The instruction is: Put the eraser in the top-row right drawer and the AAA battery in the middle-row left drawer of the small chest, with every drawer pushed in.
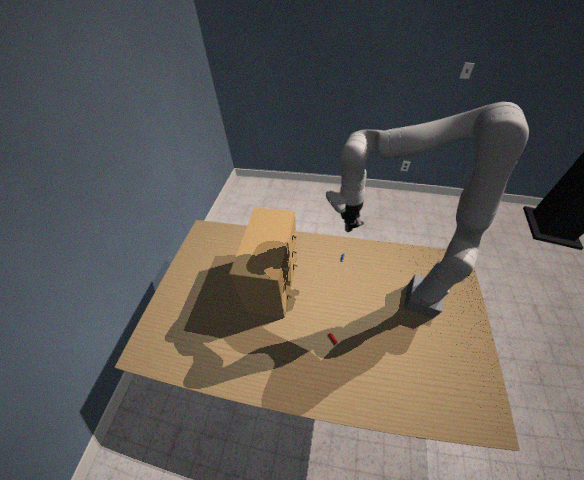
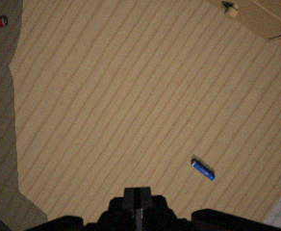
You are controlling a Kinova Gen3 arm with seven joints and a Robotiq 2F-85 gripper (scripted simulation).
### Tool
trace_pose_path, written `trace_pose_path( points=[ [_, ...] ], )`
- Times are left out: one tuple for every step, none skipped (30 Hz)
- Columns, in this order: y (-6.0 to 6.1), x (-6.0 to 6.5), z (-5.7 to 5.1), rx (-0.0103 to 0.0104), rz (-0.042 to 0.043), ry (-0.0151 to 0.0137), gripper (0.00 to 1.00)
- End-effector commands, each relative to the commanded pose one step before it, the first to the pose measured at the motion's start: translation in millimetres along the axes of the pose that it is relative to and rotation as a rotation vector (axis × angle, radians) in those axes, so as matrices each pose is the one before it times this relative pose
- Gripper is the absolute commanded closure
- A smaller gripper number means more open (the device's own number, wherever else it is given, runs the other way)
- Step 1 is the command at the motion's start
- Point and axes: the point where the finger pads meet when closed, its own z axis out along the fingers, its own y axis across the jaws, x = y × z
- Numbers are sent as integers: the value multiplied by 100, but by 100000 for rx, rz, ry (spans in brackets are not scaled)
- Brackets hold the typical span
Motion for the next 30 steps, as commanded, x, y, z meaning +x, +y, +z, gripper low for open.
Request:
trace_pose_path(
  points=[
    [-427, 354, 606, 701, -8478, -667, 100],
    [-126, 154, 192, 47, -4321, -248, 100],
    [-123, 164, 194, 50, -4428, -241, 100],
    [-119, 175, 195, 53, -4530, -232, 100],
    [-114, 185, 196, 54, -4626, -222, 100],
    [0, 0, 0, 0, 0, 0, 100],
    [0, 0, 0, 0, 0, 0, 100],
    [-108, 195, 196, 55, -4717, -212, 100],
    [-102, 205, 196, 54, -4803, -201, 100],
    [-94, 215, 196, 52, -4882, -189, 100],
    [-86, 224, 195, 49, -4956, -176, 100],
    [-76, 233, 194, 44, -5023, -164, 100],
    [-66, 242, 192, 39, -5084, -151, 100],
    [-55, 249, 190, 31, -5138, -138, 100],
    [-43, 256, 188, 23, -5186, -126, 100],
    [-31, 262, 185, 13, -5227, -114, 100],
    [-18, 268, 182, 2, -5261, -102, 100],
    [-5, 272, 179, -10, -5289, -91, 100],
    [9, 275, 176, -23, -5309, -81, 100],
    [24, 277, 172, -37, -5322, -73, 100],
    [38, 279, 168, -51, -5328, -65, 100],
    [52, 279, 164, -67, -5327, -58, 100],
    [0, 0, 0, 0, 0, 0, 100],
    [0, 0, 0, 0, 0, 0, 100],
    [67, 278, 159, -82, -5318, -53, 100],
    [81, 275, 155, -99, -5303, -49, 100],
    [95, 272, 150, -115, -5281, -46, 100],
    [109, 268, 145, -131, -5251, -45, 100],
    [122, 262, 141, -146, -5215, -45, 100],
    [135, 256, 136, -162, -5171, -47, 100]
  ],
)
